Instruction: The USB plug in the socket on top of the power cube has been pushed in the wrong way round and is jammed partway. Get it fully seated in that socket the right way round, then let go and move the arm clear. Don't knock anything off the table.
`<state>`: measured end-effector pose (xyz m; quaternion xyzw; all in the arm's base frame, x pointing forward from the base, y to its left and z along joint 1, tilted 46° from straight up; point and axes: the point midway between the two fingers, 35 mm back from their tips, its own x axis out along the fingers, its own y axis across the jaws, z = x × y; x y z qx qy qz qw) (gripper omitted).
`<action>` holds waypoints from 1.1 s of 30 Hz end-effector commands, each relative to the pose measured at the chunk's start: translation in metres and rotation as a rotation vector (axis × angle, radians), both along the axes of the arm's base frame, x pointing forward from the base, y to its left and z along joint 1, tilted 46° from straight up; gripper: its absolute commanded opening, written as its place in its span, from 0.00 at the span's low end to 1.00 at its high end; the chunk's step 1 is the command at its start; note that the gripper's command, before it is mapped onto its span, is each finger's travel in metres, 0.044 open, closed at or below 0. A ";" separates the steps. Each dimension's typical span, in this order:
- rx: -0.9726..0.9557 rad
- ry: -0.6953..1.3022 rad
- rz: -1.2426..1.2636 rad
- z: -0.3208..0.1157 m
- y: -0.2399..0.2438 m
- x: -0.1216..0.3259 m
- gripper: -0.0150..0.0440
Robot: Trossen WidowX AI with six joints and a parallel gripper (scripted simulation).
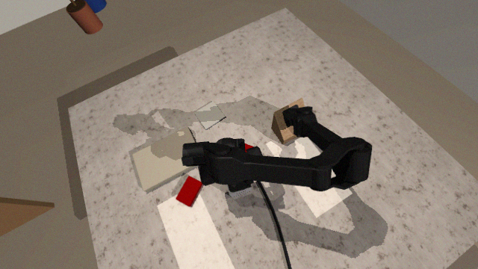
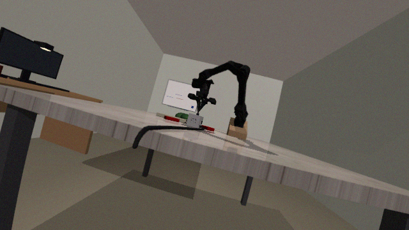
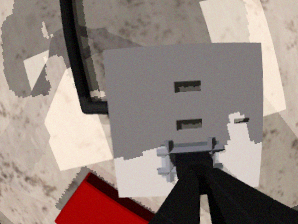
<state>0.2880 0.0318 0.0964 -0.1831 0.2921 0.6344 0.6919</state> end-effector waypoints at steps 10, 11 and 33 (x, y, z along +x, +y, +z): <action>0.003 0.001 0.006 -0.001 0.003 0.000 0.25; 0.003 0.001 0.006 -0.001 0.003 0.000 0.25; 0.000 -0.001 0.000 0.000 0.000 0.000 0.42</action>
